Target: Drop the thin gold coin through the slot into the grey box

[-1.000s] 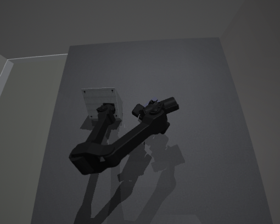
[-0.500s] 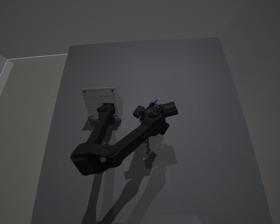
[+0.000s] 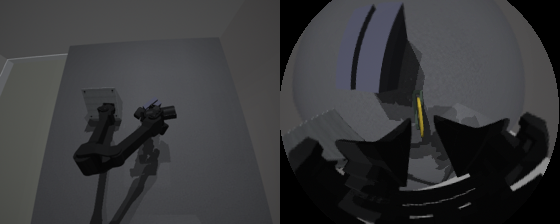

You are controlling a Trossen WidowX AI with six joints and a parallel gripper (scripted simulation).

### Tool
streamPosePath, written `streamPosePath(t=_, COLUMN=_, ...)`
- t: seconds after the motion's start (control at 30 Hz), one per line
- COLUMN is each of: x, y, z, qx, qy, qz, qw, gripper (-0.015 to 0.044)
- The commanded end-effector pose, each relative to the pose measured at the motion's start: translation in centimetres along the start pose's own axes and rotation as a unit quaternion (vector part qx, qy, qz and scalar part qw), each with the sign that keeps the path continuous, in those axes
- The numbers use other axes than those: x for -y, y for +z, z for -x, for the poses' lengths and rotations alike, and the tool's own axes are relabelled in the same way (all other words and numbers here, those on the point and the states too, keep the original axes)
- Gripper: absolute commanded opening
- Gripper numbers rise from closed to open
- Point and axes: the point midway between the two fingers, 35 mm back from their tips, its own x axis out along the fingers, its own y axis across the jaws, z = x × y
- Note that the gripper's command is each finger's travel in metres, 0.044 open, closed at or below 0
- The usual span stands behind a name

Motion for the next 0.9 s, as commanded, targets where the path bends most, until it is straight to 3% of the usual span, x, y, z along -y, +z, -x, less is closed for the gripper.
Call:
streamPosePath(t=0.0, x=-0.1, y=0.0, z=-0.7, qx=-0.003, qy=0.0, qz=0.003, qw=1.0, gripper=0.0161)
streamPosePath(t=0.73, x=-0.2, y=-0.4, z=-3.9, qx=-0.006, qy=-0.002, qz=0.004, qw=1.0, gripper=0.0161)
streamPosePath(t=0.87, x=-0.2, y=-0.4, z=-3.9, qx=-0.006, qy=-0.002, qz=0.004, qw=1.0, gripper=0.0056)
